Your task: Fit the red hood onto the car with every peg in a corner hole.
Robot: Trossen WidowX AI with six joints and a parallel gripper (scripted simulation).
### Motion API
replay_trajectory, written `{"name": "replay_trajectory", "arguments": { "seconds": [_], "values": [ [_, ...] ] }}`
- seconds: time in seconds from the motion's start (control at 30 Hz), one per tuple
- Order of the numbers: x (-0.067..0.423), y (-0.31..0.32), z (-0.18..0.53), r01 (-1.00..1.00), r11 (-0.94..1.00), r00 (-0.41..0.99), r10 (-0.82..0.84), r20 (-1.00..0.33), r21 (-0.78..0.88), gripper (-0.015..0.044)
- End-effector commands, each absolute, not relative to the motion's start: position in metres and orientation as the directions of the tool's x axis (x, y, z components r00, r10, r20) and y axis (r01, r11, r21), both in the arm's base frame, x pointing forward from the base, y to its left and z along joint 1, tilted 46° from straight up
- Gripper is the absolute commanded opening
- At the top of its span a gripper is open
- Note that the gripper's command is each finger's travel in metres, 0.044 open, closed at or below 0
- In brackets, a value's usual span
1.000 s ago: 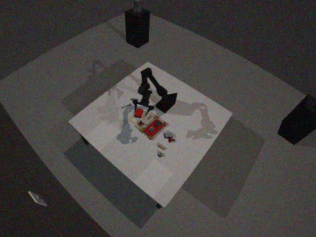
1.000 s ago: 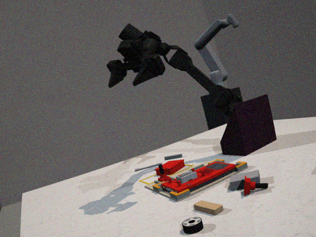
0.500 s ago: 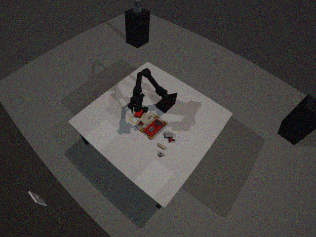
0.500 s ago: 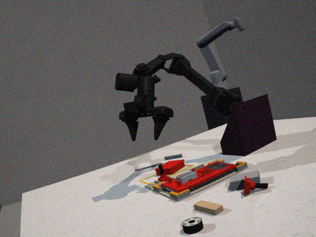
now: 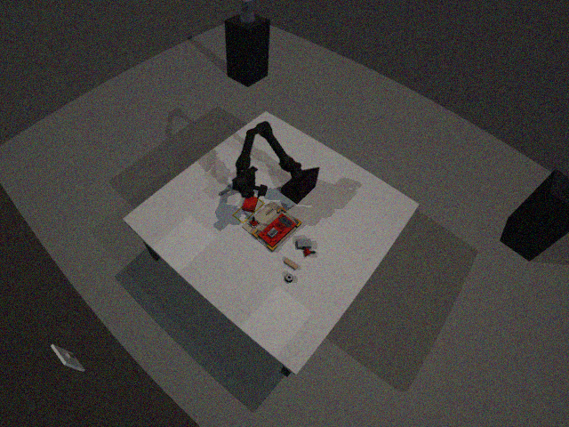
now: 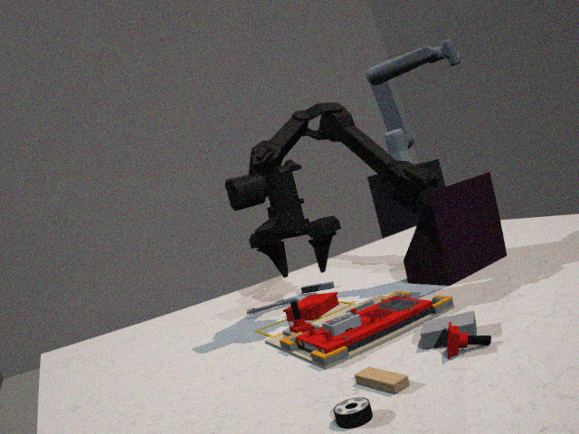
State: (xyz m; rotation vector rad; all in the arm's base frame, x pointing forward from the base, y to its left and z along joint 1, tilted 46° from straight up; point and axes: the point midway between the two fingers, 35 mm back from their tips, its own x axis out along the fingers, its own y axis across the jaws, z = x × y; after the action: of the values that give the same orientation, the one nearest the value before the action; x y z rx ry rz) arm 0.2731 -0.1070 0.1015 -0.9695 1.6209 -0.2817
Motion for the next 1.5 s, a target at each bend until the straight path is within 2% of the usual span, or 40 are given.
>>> {"name": "replay_trajectory", "arguments": {
  "seconds": [0.0,1.47],
  "values": [
    [0.272,-0.109,0.101,-0.433,0.627,0.005,-0.717,-0.697,-0.648,0.044],
    [0.275,-0.133,0.076,-0.433,0.627,0.006,-0.716,-0.698,-0.647,0.044]
  ]
}}
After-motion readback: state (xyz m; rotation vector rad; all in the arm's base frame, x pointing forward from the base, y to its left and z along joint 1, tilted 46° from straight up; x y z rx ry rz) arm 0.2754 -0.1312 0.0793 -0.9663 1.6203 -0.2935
